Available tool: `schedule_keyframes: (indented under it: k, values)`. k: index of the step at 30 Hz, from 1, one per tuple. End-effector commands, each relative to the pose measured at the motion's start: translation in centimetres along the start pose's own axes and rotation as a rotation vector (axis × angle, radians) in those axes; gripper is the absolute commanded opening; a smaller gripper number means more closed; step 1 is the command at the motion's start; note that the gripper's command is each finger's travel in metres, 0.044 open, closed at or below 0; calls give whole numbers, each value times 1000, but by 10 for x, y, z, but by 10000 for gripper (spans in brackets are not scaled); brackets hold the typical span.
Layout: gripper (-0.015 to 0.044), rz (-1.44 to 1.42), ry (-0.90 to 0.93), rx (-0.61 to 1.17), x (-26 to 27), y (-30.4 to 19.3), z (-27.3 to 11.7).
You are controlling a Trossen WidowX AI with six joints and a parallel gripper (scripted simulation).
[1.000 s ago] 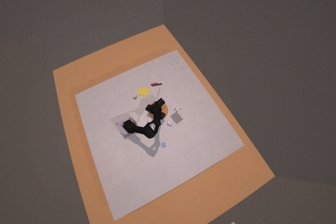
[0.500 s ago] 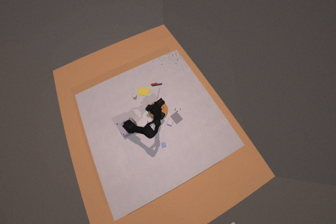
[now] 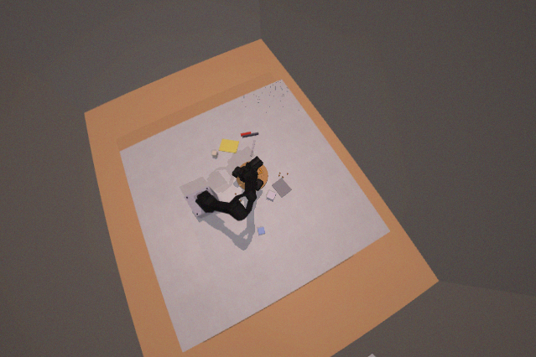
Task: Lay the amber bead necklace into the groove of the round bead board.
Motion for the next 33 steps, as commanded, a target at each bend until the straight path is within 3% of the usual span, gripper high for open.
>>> schedule_keyframes:
  k: [1, 33]
  values:
    - [0, 1, 0, -1, 0, 0, 0]
    - [0, -6, -2, 6, -8, -12, -6]
Point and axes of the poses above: the point midway between the two fingers, 35 mm back from their tips, its own z axis out along the fingers, its own x axis across the jaws, y = z × x, the point moved 9 cm from there along -z, back along the fingers, and after that the axes turned 14 degrees about -z, right-handed, at the moved point
